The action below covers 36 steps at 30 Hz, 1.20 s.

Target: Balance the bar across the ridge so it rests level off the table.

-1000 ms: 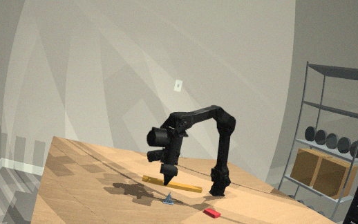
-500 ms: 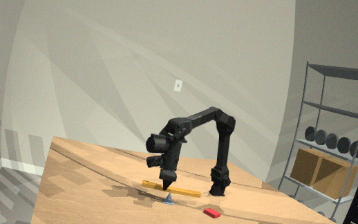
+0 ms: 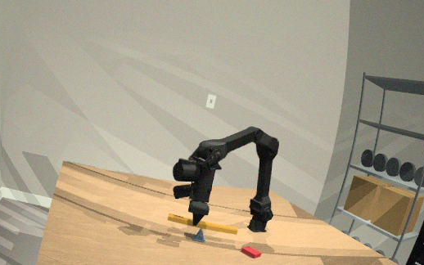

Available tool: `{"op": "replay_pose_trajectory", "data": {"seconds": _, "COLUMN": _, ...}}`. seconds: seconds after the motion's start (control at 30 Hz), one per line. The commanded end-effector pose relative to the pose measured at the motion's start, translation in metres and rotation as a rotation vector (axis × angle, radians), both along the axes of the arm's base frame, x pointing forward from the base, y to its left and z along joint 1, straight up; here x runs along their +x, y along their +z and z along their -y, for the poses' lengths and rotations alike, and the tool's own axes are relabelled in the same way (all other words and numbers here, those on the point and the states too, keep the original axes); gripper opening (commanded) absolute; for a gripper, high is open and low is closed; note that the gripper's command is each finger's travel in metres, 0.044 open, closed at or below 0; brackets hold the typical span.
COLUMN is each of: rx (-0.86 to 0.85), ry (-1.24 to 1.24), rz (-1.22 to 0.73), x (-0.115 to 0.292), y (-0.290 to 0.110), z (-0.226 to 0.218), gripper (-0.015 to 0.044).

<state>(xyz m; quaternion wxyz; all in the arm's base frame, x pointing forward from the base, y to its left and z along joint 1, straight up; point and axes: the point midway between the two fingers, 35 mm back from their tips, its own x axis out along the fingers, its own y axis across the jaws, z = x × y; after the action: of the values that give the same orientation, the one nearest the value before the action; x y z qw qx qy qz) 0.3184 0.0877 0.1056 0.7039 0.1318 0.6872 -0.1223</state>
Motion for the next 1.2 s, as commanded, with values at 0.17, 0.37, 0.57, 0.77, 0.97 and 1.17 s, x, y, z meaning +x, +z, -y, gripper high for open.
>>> {"op": "replay_pose_trajectory", "data": {"seconds": 0.17, "rx": -0.001, "ry": -0.003, "rz": 0.003, "x": 0.0006, "y": -0.0005, "z": 0.0001, "gripper": 0.0000}}
{"op": "replay_pose_trajectory", "data": {"seconds": 0.37, "rx": -0.001, "ry": -0.003, "rz": 0.003, "x": 0.0005, "y": -0.0011, "z": 0.0001, "gripper": 0.0000}}
{"op": "replay_pose_trajectory", "data": {"seconds": 0.57, "rx": -0.001, "ry": -0.003, "rz": 0.003, "x": 0.0005, "y": -0.0015, "z": 0.0001, "gripper": 0.0000}}
{"op": "replay_pose_trajectory", "data": {"seconds": 0.77, "rx": -0.001, "ry": -0.003, "rz": 0.003, "x": 0.0005, "y": -0.0021, "z": 0.0001, "gripper": 0.0000}}
{"op": "replay_pose_trajectory", "data": {"seconds": 0.97, "rx": -0.001, "ry": -0.003, "rz": 0.003, "x": 0.0005, "y": -0.0025, "z": 0.0001, "gripper": 0.0000}}
{"op": "replay_pose_trajectory", "data": {"seconds": 1.17, "rx": -0.001, "ry": -0.003, "rz": 0.003, "x": 0.0005, "y": -0.0031, "z": 0.0001, "gripper": 0.0000}}
